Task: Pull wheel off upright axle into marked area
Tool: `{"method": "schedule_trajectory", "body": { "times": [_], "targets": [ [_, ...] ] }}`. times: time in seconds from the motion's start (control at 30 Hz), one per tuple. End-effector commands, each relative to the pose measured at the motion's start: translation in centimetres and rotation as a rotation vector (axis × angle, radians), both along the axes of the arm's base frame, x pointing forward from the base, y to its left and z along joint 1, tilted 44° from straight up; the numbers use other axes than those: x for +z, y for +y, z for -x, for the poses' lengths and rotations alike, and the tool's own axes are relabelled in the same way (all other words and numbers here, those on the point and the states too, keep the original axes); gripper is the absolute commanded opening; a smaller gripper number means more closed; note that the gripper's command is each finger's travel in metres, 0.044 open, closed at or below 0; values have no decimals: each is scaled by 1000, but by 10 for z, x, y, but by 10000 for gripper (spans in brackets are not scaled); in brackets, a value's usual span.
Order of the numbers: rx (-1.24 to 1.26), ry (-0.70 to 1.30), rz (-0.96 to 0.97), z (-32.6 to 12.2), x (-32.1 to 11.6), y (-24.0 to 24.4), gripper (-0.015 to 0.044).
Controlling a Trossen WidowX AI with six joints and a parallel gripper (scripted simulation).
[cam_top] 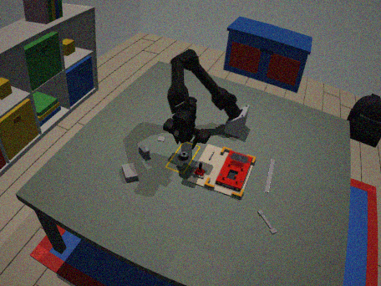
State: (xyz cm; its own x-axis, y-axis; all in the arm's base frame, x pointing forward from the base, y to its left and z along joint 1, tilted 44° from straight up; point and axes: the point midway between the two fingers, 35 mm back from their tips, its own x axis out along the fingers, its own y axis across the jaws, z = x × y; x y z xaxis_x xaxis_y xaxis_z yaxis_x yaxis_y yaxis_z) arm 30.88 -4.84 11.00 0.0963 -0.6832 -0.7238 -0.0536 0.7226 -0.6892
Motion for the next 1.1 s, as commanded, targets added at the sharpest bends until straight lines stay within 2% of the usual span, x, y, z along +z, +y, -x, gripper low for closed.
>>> {"method": "schedule_trajectory", "body": {
  "times": [0.0,0.07,0.27,1.07],
  "targets": [
    [5,9,-6,20,1,17,405],
    [4,11,-8,38,3,29,440],
    [-1,12,5,86,9,52,440],
    [-1,11,6,88,10,53,440]
  ]
}}
